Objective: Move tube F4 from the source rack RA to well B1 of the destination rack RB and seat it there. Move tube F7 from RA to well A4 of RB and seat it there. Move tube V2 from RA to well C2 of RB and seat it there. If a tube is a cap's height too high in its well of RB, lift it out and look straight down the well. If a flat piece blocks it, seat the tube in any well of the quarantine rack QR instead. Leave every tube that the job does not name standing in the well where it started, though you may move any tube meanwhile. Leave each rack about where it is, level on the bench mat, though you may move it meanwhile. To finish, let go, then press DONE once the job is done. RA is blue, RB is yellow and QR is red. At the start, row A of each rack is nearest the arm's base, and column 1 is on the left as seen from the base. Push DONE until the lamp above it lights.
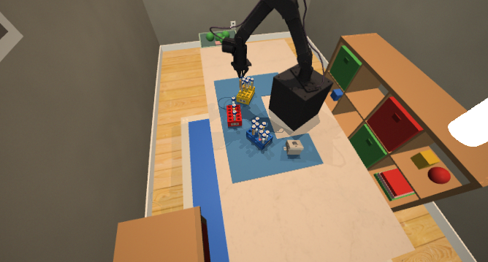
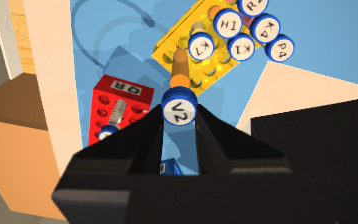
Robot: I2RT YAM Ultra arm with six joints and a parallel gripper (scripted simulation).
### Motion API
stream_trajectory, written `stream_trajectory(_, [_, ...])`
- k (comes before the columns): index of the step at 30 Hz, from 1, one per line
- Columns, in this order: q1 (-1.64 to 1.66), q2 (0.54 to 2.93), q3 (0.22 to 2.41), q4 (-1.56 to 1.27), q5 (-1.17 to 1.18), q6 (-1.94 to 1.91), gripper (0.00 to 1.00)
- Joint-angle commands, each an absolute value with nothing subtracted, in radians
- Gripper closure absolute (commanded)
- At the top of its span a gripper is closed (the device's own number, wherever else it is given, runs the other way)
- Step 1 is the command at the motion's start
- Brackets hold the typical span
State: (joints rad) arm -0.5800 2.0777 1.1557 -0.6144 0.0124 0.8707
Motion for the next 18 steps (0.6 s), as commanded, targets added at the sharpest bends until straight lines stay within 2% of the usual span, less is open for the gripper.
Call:
stream_trajectory(1, [-0.581, 2.077, 1.165, -0.631, 0.013, 0.869, 1.00])
stream_trajectory(18, [-0.594, 2.094, 1.175, -0.626, 0.013, 0.859, 1.00])
